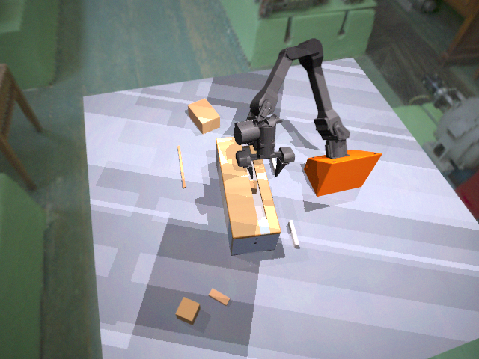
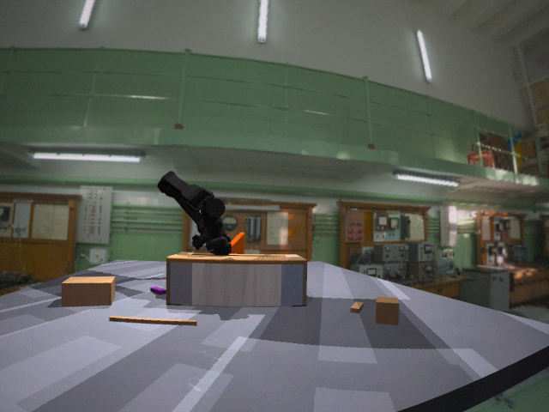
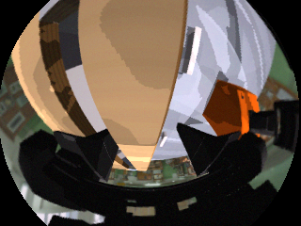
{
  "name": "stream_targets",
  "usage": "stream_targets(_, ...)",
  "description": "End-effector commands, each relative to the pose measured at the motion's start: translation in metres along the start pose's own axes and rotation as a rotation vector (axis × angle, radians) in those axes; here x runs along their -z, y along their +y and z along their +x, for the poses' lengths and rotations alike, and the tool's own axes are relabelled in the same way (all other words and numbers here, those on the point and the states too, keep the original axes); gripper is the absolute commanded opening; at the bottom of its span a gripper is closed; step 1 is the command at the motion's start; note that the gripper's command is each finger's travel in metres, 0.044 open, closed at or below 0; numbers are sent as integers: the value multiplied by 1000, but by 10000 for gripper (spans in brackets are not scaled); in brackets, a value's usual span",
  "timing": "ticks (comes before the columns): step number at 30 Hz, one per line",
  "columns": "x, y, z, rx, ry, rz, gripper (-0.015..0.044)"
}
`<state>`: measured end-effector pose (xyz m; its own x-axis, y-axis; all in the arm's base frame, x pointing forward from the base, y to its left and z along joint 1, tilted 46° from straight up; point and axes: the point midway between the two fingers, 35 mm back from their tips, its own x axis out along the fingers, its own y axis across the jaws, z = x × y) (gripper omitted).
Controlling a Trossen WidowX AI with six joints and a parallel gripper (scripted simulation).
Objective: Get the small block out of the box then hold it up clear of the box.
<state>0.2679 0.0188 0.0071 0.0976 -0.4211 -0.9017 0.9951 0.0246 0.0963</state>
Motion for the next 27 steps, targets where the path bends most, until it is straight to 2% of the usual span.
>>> stream_targets(1, 4, 0, 1, -1, 1, 2, 400)
stream_targets(27, 55, 0, 20, -1, 3, 1, 400)
